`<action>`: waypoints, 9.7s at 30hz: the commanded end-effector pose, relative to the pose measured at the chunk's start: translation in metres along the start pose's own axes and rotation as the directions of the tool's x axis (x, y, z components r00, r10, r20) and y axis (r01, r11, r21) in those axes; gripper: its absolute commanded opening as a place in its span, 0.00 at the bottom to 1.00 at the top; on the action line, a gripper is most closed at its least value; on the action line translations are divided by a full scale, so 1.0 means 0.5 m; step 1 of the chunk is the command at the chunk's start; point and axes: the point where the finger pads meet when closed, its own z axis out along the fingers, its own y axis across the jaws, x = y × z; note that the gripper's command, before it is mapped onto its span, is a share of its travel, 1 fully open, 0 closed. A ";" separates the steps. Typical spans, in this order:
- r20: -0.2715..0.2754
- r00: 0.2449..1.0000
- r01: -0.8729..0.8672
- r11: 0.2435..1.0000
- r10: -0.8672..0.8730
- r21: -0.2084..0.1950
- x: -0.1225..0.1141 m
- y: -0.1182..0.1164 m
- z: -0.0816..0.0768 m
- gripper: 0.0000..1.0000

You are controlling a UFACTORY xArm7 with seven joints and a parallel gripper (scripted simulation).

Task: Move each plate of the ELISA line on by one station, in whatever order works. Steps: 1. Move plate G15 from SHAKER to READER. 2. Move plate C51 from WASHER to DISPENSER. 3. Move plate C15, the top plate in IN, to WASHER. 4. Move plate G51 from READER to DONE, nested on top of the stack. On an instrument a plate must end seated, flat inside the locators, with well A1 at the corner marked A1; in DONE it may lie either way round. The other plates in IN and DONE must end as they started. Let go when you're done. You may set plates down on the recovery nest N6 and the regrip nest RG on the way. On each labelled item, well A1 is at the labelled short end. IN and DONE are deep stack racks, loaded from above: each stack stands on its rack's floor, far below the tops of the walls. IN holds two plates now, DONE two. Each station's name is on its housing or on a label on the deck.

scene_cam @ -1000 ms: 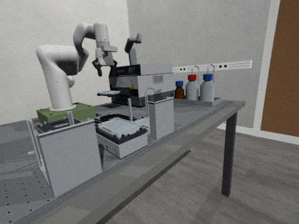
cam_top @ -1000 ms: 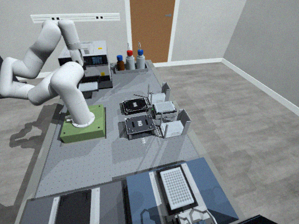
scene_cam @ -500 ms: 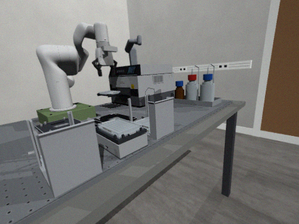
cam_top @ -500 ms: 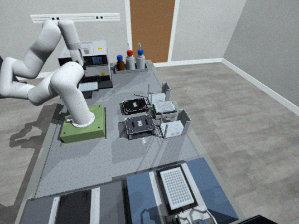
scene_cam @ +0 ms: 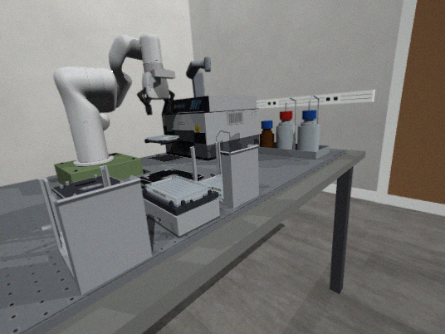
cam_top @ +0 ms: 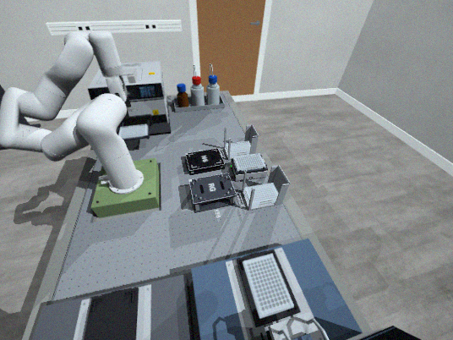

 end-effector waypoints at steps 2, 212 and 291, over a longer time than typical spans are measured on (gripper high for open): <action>-0.002 1.000 0.001 1.000 -0.001 0.002 0.000 -0.001 0.012 1.00; -0.002 1.000 0.000 1.000 0.000 0.002 0.001 -0.001 0.197 0.00; -0.002 1.000 0.001 1.000 -0.001 0.002 0.000 -0.001 0.096 0.00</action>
